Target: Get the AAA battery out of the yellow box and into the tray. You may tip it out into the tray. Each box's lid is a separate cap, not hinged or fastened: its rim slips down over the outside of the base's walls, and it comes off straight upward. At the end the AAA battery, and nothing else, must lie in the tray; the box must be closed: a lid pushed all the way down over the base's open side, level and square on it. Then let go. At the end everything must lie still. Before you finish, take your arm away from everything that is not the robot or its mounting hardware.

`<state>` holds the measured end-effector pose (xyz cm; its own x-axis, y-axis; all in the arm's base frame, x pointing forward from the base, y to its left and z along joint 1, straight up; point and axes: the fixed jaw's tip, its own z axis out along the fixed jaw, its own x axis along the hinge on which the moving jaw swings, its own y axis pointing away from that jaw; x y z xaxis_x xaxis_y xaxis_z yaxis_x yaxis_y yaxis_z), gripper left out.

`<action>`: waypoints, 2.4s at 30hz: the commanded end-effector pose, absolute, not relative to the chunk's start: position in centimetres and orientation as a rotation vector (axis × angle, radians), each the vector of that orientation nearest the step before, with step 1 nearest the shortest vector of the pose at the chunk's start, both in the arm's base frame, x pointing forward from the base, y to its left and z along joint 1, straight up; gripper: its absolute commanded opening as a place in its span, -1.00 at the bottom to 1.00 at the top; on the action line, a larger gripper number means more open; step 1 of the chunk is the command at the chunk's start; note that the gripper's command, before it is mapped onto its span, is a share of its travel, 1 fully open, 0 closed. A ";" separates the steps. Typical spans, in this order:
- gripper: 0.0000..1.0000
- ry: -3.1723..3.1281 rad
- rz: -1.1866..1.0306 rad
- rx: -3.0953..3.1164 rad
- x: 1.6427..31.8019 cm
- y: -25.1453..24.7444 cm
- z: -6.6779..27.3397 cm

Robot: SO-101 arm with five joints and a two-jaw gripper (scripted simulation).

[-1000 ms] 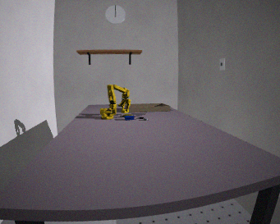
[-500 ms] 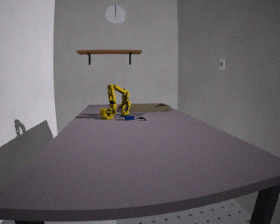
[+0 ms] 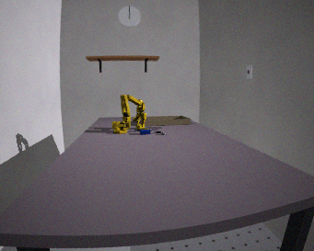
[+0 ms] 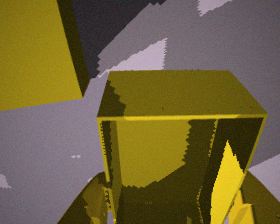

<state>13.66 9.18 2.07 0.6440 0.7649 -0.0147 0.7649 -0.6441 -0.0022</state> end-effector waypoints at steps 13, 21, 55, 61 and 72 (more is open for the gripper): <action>-0.61 1.328 0.000 2.848 13.9 9.2 2.1; -0.61 1.328 0.000 2.848 13.8 9.2 1.8; -0.60 1.328 0.000 2.848 13.8 9.1 1.7; -0.58 1.328 0.000 2.848 13.8 9.1 1.7; -0.56 1.328 0.000 2.848 13.8 9.1 1.7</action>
<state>13.52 9.07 1.58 0.6440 0.7649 -0.0146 0.7649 -0.6441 -0.0021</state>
